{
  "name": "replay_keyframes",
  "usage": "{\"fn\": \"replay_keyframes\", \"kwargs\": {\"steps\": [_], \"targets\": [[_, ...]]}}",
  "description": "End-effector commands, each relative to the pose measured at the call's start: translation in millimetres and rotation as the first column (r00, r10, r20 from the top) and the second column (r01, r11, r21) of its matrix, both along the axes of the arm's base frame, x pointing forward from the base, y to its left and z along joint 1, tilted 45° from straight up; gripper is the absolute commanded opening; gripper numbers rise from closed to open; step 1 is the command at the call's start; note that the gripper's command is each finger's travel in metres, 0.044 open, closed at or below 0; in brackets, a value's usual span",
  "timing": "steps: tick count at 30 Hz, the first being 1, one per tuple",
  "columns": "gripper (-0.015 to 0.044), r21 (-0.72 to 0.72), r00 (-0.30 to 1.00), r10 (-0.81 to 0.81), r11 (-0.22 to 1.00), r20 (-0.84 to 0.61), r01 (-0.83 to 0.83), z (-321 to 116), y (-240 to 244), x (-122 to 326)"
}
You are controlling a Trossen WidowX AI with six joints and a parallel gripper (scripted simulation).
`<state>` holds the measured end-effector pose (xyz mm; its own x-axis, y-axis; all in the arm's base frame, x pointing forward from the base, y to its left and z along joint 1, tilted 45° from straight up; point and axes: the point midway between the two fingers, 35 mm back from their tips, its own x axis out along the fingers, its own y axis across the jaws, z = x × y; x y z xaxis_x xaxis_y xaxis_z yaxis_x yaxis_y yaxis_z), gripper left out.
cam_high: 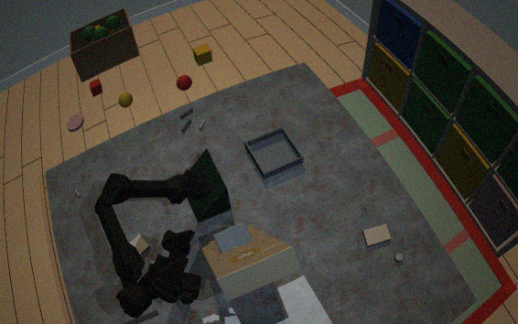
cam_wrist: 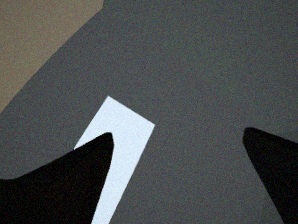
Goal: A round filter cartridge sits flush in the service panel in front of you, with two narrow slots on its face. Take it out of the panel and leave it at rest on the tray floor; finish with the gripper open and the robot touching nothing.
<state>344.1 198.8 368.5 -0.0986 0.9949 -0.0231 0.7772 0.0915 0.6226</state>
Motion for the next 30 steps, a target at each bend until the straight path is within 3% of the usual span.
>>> {"fn": "replay_keyframes", "kwargs": {"steps": [1,6,11,15,20,25,30], "targets": [[0.0374,-0.005,1.0,-0.004,1.0,0.001,0.004,-0.4,1.2,-0.4],[0.0243,-0.178,0.99,-0.13,0.974,0.061,0.139,-26.6,40.5,-11.5],[0.0114,-0.424,0.957,-0.242,0.859,0.16,0.288,-77.4,75.7,-26.9],[0.0114,-0.573,0.929,-0.304,0.732,0.211,0.369,-115.1,81.3,-29.3],[0.0114,-0.756,0.858,-0.333,0.415,0.391,0.506,-170.8,71.0,-40.5],[0.0114,-0.749,0.739,-0.214,0.046,0.639,0.661,-198.5,42.9,-55.1],[0.0114,-0.514,0.538,0.054,-0.23,0.841,0.826,-189.6,17.7,-71.3]]}}
